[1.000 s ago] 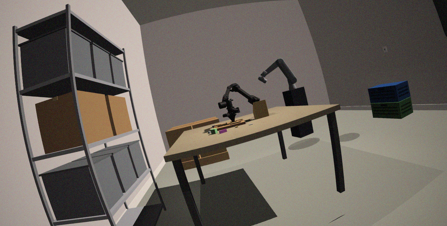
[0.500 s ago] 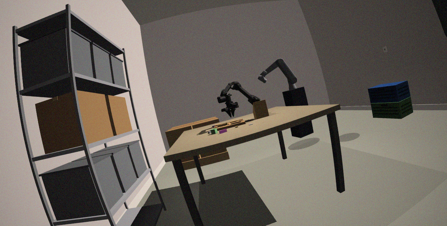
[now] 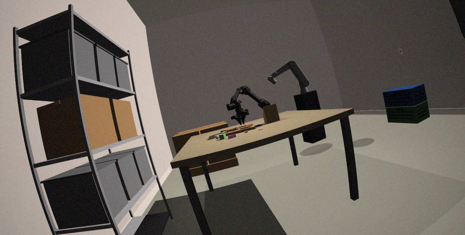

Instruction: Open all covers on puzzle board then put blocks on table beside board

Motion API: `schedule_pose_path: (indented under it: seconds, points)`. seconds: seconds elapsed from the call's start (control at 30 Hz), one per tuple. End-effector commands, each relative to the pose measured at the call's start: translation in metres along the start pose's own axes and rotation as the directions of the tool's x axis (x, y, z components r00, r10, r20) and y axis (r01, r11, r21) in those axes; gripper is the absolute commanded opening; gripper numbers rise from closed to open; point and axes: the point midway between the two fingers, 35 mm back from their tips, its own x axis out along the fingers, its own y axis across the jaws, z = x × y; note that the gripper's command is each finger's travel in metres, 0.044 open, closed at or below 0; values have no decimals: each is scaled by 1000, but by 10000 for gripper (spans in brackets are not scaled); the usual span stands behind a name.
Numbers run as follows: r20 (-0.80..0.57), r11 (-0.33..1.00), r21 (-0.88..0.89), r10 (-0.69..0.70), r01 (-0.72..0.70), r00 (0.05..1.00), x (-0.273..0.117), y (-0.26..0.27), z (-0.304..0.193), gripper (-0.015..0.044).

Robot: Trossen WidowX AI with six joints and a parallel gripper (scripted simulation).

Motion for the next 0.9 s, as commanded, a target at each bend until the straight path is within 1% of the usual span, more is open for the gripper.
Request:
schedule_pose_path:
  seconds: [0.0, 0.57, 0.87]
  points:
    - [-3, 1000, -7, 2, -2, 1000, 3, 0, 0, 144]
    - [-3, 1000, -7, 2, -2, 1000, 3, 0, 0, 144]
    - [-3, 1000, -7, 2, -2, 1000, 10, 0, 0, 144]
